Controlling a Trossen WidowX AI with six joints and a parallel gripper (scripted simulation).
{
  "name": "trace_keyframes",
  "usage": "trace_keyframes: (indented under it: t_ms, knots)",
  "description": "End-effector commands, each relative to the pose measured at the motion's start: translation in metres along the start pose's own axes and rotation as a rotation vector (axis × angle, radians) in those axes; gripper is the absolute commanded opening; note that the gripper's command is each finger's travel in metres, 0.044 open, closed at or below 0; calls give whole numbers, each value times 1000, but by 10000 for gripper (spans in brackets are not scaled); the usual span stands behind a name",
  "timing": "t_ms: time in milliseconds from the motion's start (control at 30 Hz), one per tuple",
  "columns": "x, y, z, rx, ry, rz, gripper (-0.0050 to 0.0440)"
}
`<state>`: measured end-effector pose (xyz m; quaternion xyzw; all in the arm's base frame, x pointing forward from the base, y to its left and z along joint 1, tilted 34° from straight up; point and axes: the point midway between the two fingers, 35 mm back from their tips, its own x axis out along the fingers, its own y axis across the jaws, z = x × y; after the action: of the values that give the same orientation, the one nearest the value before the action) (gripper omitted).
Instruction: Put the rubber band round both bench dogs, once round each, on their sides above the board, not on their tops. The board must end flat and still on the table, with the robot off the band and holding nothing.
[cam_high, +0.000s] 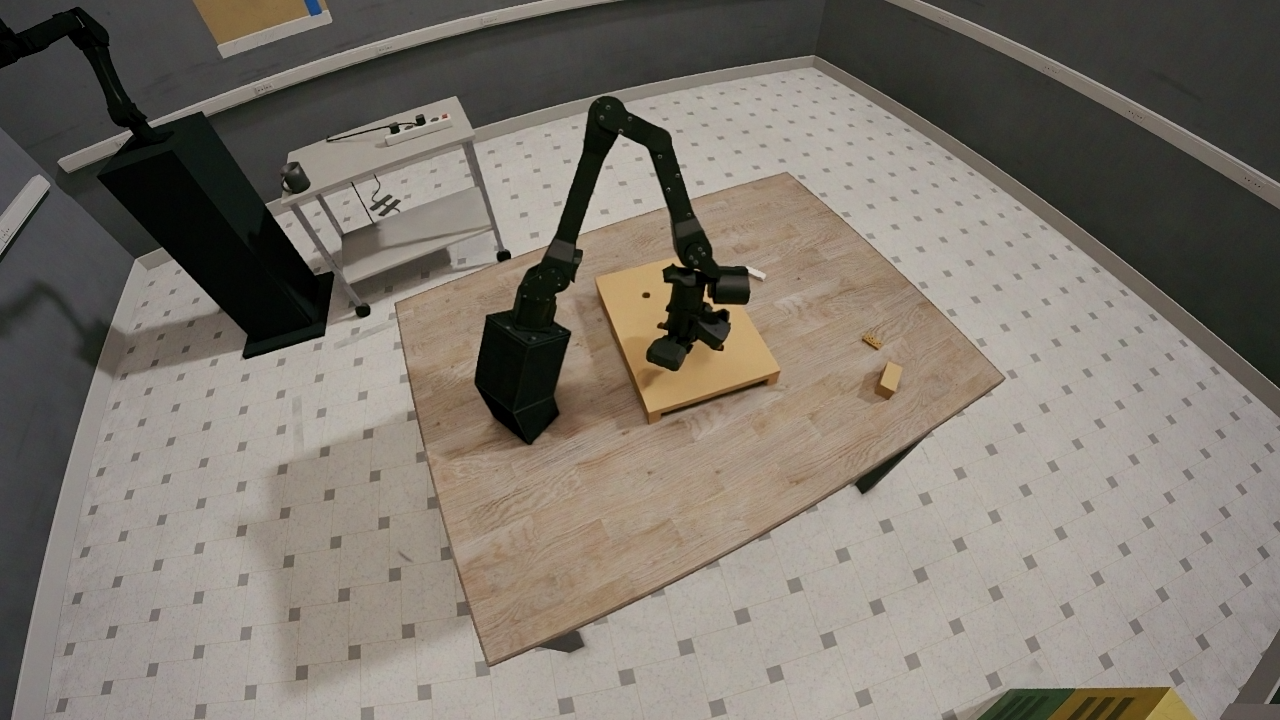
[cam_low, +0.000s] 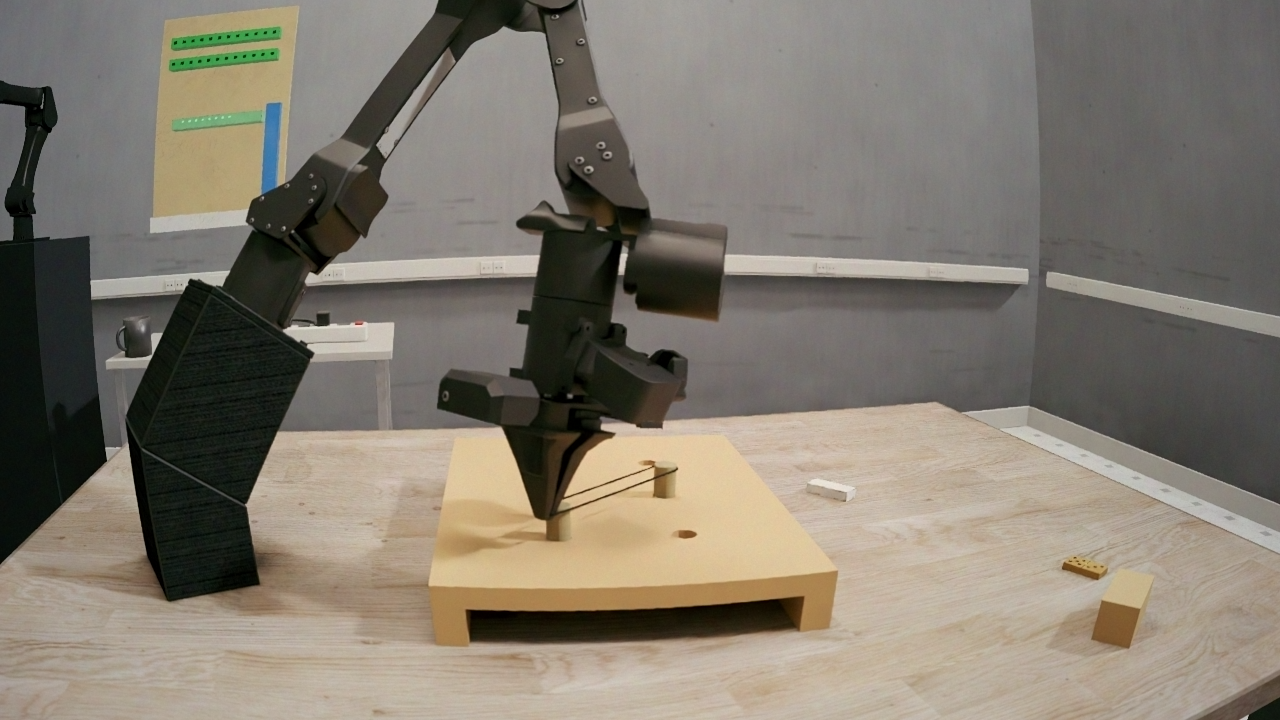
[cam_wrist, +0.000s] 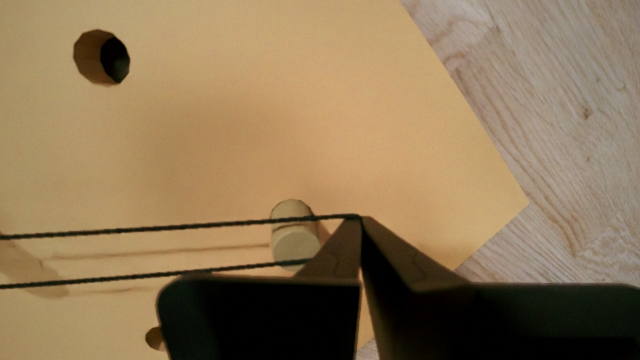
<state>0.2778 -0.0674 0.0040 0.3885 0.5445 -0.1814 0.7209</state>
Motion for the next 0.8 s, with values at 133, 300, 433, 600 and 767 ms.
trace_keyframes:
  t_ms: [133, 300, 433, 600, 767]
  knots:
    - [6, -8, -1, 13, 5, 8, -50]
    - [9, -8, -1, 14, 7, 42, -50]
    - [11, -8, -2, 13, 6, 69, -50]
    - [14, -9, -2, 13, 6, 97, -50]
    - [17, -9, -2, 11, 4, 129, -50]
